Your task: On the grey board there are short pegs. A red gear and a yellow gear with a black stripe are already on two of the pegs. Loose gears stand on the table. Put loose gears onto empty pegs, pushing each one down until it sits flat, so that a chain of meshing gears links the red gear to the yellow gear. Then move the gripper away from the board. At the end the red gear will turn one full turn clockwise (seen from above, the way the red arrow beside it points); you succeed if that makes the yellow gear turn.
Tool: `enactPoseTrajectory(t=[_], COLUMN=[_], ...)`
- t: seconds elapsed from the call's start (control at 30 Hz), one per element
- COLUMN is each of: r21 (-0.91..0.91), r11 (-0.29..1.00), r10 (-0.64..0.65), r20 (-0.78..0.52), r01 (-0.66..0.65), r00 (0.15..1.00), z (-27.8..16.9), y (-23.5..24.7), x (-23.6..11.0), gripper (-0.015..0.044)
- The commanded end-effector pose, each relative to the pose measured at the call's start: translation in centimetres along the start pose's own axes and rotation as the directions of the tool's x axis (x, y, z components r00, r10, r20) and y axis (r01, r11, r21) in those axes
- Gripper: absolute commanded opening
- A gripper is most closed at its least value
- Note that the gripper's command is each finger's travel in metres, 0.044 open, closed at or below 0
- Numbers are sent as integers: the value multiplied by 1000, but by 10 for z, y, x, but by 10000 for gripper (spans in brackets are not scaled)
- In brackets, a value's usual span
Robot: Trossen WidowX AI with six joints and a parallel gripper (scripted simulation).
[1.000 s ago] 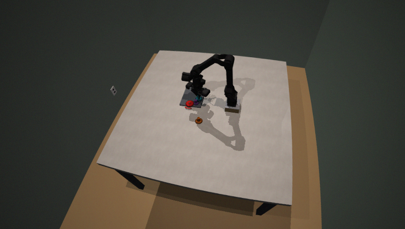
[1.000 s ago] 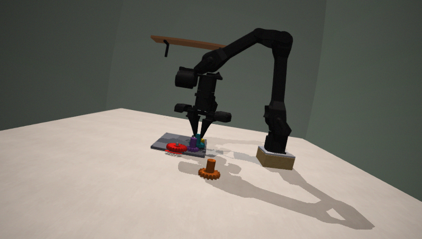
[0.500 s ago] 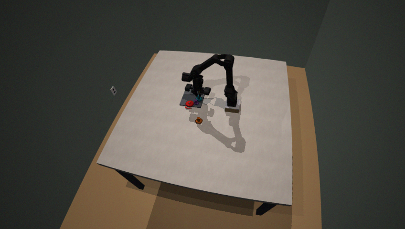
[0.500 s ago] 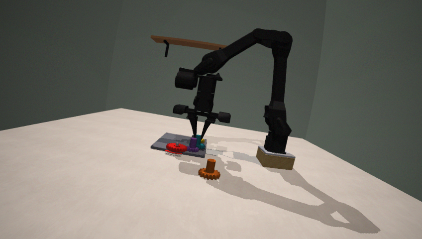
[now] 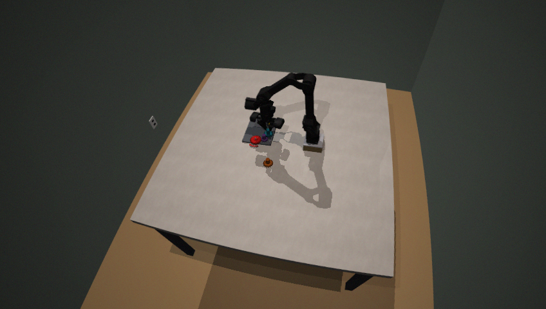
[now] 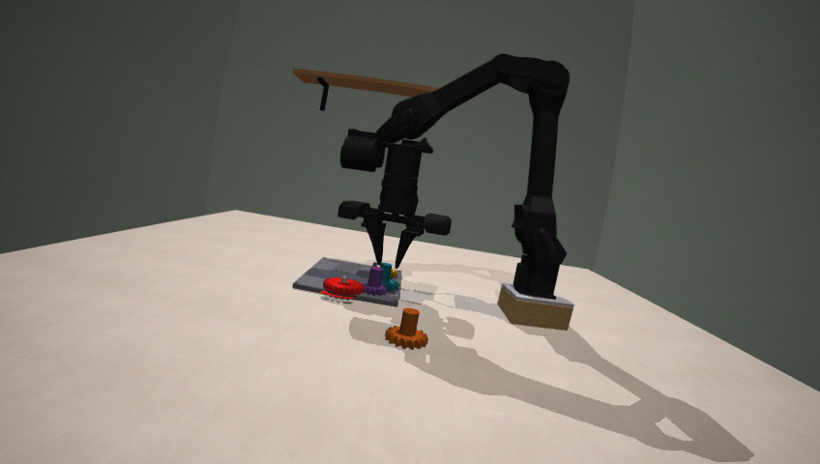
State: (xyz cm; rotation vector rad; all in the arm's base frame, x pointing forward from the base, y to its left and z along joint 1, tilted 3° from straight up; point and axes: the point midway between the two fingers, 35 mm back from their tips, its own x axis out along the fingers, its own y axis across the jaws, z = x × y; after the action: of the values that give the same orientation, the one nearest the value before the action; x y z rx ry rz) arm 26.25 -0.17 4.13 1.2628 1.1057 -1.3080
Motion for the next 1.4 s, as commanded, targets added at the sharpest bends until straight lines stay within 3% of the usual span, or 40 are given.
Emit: enactPoseTrajectory(t=[0.0,0.1,0.2,0.37,0.47,0.57,0.7,0.8,1.37], r21=[36,66,35,-424,-695,-891,-999,-993,-992], r11=[999,998,999,906,719,454,30,-116,-126], r10=[18,18,14,13,13,13,11,10,10], r20=[-1,-1,-2,-1,-4,-10,-16,-17,-17], r01=[-18,-18,-14,-12,-12,-15,-16,-16,-16], r00=[1000,1000,1000,1000,1000,1000,1000,1000,1000], z=[0,-1,-3,-56,-93,-129,-174,-186,-187], y=[4,3,2,-7,-18,-35,-65,-82,-83], x=[-20,-40,-32,-31,-31,-32,-34,-34,-10], gripper=[140,140,166,298,376,440,440,440,440])
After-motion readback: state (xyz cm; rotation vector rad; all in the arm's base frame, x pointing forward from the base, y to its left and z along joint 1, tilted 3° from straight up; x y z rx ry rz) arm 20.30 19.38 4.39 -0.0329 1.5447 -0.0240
